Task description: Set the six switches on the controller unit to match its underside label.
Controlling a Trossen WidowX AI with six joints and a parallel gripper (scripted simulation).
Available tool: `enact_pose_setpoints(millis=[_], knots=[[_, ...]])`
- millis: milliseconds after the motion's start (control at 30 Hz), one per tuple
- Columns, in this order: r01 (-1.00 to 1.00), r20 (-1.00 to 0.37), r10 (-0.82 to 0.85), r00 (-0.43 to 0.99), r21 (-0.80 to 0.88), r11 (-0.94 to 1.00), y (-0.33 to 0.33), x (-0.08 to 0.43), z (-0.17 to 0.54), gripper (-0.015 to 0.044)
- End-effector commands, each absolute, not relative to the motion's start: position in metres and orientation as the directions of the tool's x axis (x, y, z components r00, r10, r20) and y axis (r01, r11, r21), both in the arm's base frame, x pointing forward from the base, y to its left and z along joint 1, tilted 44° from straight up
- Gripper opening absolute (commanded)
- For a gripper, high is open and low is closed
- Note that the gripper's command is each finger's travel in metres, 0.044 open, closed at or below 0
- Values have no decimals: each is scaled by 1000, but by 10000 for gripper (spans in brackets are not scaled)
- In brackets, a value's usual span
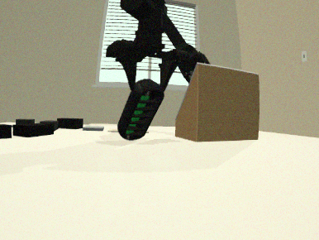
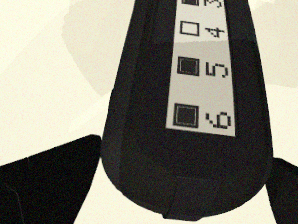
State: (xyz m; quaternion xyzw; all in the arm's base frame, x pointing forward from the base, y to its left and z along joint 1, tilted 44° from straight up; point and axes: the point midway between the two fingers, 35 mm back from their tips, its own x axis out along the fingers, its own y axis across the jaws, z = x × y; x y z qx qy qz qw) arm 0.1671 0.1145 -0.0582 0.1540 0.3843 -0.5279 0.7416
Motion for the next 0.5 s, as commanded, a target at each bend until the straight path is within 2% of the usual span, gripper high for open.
enact_pose_setpoints(millis=[0,467], knots=[[898,-727,-668,157,-176,403,113,169,-55,336],[898,-727,-669,157,-177,403,110,172,-43,336]])
